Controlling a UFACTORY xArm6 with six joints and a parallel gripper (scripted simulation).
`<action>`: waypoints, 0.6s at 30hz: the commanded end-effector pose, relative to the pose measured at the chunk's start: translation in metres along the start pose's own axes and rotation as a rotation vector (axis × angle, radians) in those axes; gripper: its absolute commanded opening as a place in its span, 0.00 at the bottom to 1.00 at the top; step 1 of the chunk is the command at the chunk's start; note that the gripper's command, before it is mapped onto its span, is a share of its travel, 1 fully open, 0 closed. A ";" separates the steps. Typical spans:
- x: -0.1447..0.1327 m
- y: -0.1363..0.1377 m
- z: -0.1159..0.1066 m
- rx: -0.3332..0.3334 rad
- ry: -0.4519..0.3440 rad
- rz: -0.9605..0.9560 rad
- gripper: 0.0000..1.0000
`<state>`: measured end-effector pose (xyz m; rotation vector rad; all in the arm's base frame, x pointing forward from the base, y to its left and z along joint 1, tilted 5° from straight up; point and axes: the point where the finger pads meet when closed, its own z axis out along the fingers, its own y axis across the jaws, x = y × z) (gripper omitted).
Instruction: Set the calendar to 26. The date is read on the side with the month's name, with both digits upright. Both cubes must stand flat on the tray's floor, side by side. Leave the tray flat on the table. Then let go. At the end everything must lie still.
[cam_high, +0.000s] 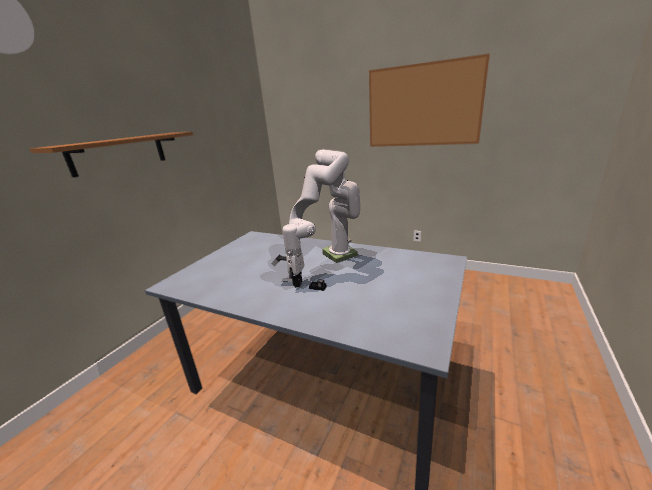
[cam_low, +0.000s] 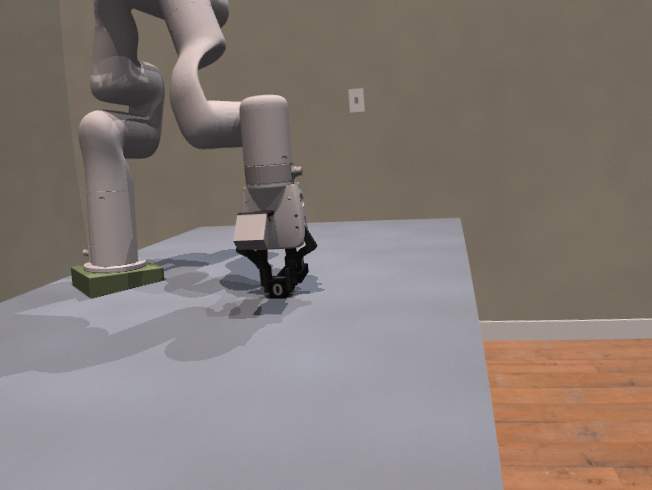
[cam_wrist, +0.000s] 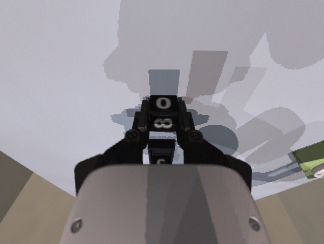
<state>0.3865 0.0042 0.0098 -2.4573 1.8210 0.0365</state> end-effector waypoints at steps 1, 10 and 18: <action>0.000 -0.001 -0.001 0.003 0.001 0.000 0.27; 0.000 -0.001 -0.007 0.003 0.001 0.000 0.27; 0.000 -0.001 -0.059 0.003 0.001 0.000 0.27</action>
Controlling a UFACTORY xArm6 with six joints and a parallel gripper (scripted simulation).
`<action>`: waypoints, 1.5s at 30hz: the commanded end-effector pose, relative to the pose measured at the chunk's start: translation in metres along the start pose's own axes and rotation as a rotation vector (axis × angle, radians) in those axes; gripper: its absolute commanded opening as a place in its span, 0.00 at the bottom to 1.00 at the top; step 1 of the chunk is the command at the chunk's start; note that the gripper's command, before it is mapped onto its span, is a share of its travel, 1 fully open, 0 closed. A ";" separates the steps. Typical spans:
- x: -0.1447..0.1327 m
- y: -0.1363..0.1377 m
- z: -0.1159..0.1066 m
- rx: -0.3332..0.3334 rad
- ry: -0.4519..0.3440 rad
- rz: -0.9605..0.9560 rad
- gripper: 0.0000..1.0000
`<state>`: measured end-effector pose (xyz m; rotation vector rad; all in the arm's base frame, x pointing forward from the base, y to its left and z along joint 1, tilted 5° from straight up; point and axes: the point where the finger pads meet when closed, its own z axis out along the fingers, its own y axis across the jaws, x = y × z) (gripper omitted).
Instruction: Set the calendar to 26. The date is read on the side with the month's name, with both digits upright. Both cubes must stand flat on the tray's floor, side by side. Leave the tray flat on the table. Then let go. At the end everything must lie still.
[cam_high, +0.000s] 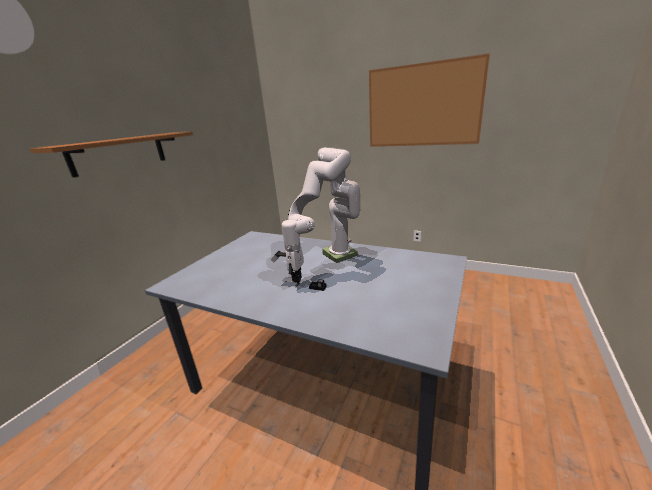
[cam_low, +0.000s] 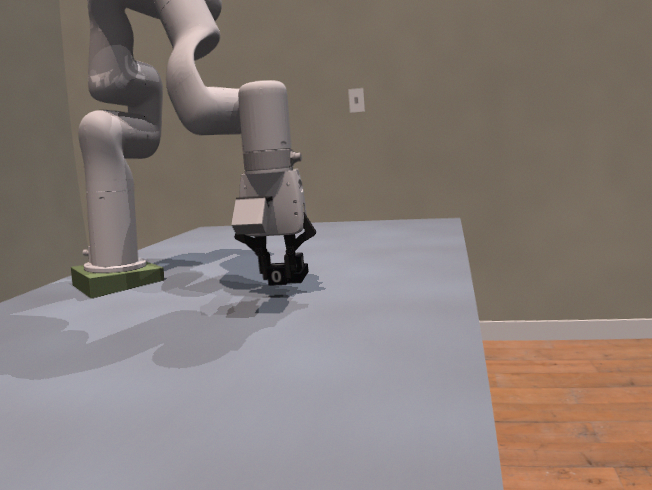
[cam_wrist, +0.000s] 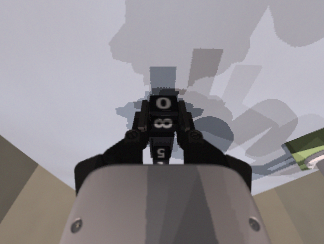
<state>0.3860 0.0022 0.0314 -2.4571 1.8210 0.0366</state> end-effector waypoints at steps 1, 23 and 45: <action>0.000 -0.001 -0.045 0.003 0.001 0.000 0.27; -0.036 -0.004 -0.084 0.003 0.001 0.001 0.27; -0.090 -0.001 -0.090 0.004 0.001 0.003 0.27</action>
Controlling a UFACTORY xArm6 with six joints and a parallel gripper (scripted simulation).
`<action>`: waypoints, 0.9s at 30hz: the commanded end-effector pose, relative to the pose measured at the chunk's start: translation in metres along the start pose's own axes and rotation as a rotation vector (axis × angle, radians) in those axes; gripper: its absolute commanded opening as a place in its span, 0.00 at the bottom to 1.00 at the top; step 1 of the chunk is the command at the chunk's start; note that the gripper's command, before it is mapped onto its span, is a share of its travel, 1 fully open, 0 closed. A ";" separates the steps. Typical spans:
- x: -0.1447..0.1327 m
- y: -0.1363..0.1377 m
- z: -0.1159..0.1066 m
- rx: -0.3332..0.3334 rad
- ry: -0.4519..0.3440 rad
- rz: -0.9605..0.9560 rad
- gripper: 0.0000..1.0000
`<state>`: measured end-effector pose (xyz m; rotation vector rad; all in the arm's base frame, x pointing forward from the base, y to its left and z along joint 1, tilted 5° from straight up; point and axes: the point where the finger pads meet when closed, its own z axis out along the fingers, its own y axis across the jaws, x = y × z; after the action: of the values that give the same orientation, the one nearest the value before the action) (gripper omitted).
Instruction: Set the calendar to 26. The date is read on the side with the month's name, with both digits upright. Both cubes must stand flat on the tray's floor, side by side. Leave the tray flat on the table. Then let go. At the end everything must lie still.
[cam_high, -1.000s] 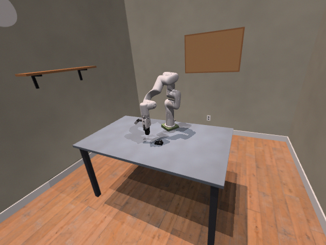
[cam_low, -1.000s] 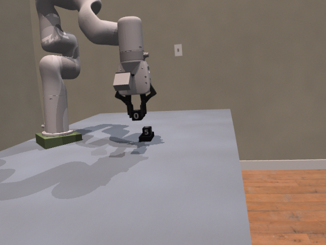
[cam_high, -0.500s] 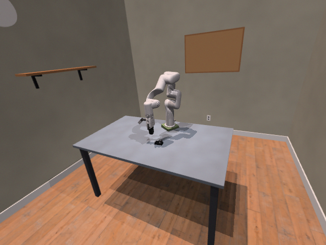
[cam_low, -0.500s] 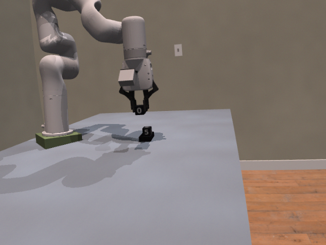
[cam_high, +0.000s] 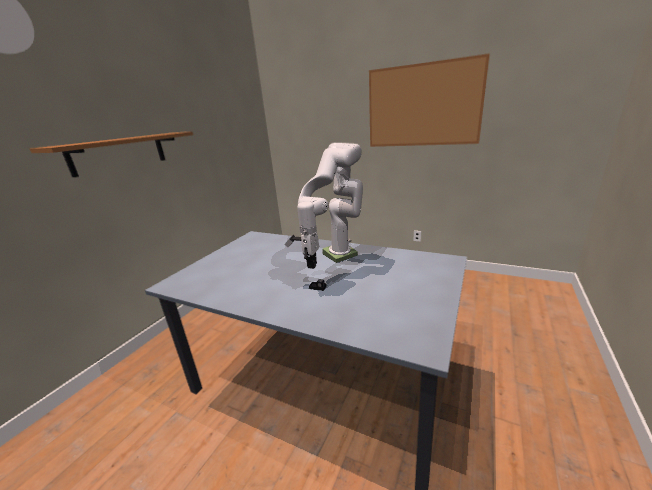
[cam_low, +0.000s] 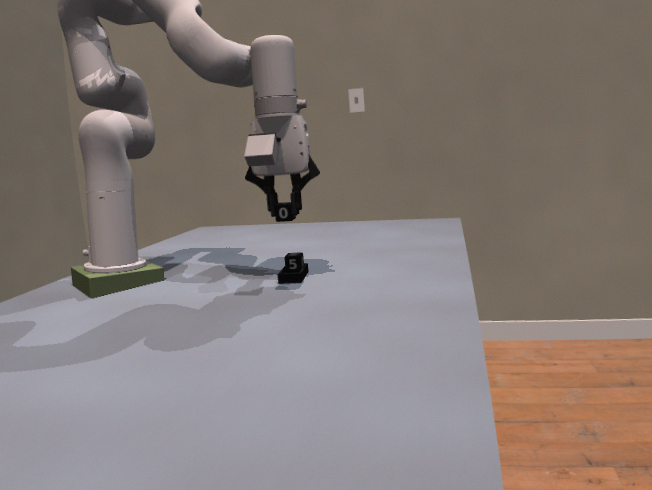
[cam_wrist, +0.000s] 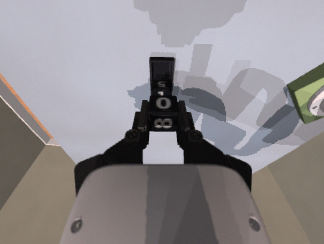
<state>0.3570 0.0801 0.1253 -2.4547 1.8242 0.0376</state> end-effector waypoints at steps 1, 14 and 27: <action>-0.001 -0.001 -0.001 0.004 0.001 0.000 0.27; -0.001 -0.002 0.018 0.004 0.002 0.000 0.27; -0.001 -0.002 0.058 0.004 0.002 0.000 0.27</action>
<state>0.3572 0.0844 0.0815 -2.4562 1.8261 0.0370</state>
